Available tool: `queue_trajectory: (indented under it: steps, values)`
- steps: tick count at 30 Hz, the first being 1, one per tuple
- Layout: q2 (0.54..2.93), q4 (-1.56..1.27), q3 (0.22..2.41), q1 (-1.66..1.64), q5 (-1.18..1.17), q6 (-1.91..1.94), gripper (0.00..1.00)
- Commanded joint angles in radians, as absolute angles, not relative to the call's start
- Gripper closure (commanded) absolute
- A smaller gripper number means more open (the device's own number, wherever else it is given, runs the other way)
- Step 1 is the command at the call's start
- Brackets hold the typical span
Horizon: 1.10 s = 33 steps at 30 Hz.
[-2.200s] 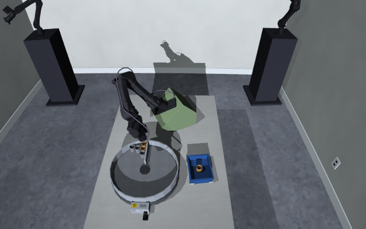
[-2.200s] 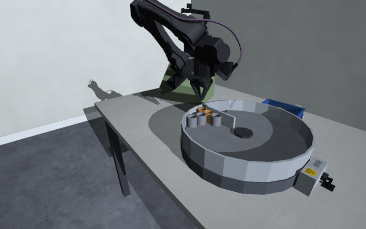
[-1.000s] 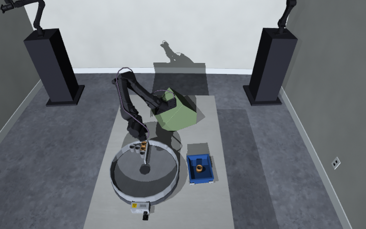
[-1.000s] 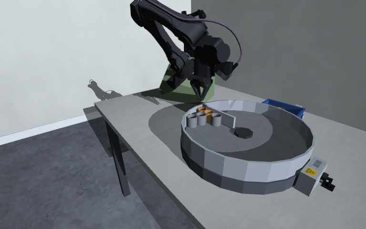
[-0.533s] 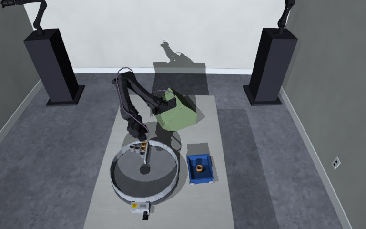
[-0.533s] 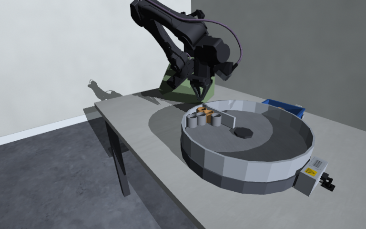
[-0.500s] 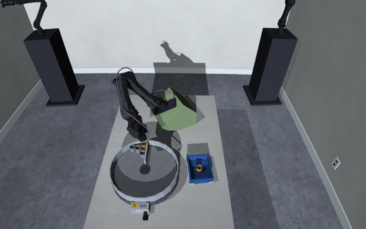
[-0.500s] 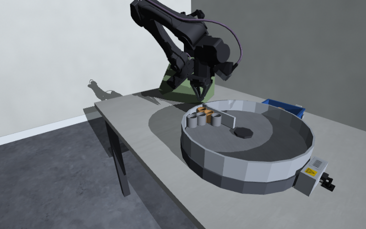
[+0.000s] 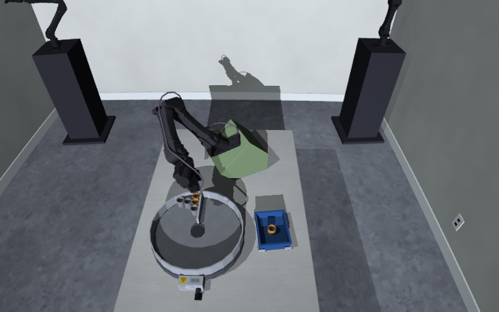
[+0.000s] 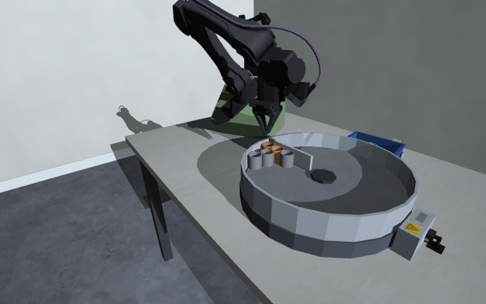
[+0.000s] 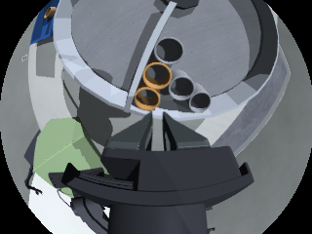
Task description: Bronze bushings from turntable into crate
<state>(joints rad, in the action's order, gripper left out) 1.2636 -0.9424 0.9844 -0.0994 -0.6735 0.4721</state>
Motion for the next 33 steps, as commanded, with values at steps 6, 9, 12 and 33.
queue_trajectory:
  steps: [6,9,12,33]
  values:
    - [1.228,-0.919,0.964,-0.105,-0.662,0.477,0.87]
    - [1.228,-0.919,0.964,-0.105,-0.662,0.477,0.87]
    - [1.228,-0.919,0.964,-0.105,-0.662,0.477,0.87]
    - [1.248,-0.787,0.901,-0.042,-0.637,0.560,0.87]
